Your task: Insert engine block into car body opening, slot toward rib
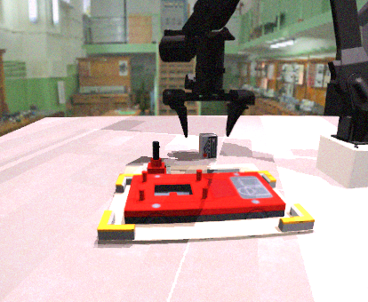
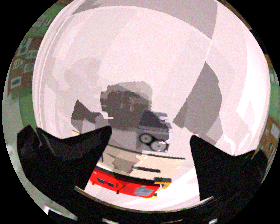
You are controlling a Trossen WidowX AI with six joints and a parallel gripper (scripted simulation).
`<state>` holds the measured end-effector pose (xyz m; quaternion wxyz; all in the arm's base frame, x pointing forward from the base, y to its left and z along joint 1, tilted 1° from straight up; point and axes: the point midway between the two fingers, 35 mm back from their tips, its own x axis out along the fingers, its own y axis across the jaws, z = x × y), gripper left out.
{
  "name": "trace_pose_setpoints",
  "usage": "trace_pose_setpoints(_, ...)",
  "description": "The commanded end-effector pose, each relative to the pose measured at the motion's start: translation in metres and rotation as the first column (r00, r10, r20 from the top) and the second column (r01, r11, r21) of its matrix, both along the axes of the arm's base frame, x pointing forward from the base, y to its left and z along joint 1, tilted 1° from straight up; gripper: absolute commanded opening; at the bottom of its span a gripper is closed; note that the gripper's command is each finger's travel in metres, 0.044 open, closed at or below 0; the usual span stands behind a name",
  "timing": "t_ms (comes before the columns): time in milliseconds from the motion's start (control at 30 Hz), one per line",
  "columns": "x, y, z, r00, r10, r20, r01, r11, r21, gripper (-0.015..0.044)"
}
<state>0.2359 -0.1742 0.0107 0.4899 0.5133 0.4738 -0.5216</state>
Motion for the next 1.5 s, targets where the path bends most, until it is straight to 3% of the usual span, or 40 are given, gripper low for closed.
trace_pose_setpoints(0,-0.001,0.002,-0.011,1.000,-0.005,-0.007,0.005,1.000,0.011,0.0440)
trace_pose_setpoints(500,-0.002,0.002,-0.032,1.000,-0.005,-0.007,0.005,1.000,0.011,0.0440)
trace_pose_setpoints(900,-0.002,0.002,-0.032,1.000,-0.005,-0.007,0.005,1.000,0.011,0.0125)
trace_pose_setpoints(1133,-0.002,0.002,-0.032,1.000,-0.005,-0.007,0.005,1.000,0.011,0.0078)
trace_pose_setpoints(1233,-0.002,0.002,-0.031,1.000,-0.005,-0.007,0.005,1.000,0.010,0.0000)
trace_pose_setpoints(1467,0.000,0.000,-0.019,1.000,-0.008,-0.008,0.008,1.000,0.006,0.0000)
